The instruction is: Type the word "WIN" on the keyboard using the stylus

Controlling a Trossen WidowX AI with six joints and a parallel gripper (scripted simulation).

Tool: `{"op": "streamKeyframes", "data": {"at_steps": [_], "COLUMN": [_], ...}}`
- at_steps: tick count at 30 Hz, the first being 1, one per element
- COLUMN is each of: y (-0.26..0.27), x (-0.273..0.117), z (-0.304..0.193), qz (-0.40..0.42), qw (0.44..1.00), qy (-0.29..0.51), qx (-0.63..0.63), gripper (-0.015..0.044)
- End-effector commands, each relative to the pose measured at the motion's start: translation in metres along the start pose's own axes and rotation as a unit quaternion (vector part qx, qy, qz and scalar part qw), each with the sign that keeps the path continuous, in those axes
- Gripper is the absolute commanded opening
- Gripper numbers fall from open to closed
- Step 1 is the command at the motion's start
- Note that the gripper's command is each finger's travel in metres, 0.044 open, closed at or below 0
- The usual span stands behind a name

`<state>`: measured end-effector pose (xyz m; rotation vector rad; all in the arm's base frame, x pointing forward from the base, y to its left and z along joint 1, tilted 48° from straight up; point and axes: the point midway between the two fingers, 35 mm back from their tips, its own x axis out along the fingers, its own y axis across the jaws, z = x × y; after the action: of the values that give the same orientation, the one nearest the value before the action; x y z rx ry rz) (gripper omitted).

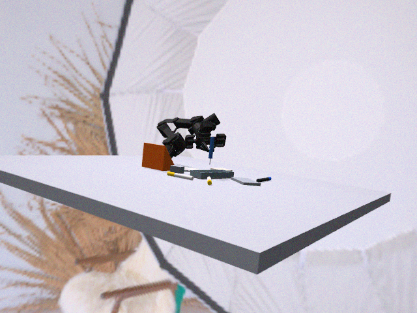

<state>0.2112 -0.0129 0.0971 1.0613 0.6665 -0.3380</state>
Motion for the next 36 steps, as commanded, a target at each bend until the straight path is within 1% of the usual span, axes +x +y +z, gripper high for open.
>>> {"op": "streamKeyframes", "data": {"at_steps": [1, 10, 13, 36], "y": [0.0, -0.002, -0.002, -0.003], "x": [0.002, 0.008, 0.009, 0.016], "z": [-0.005, -0.017, -0.018, -0.028], "qz": [0.002, 0.004, 0.002, 0.001], "qw": [1.0, 1.0, 1.0, 1.0], "qy": [-0.004, -0.005, -0.004, -0.003], "qx": [0.001, 0.002, 0.002, 0.002], "gripper": [0.0, 0.0, 0.0079, 0.0081]}}
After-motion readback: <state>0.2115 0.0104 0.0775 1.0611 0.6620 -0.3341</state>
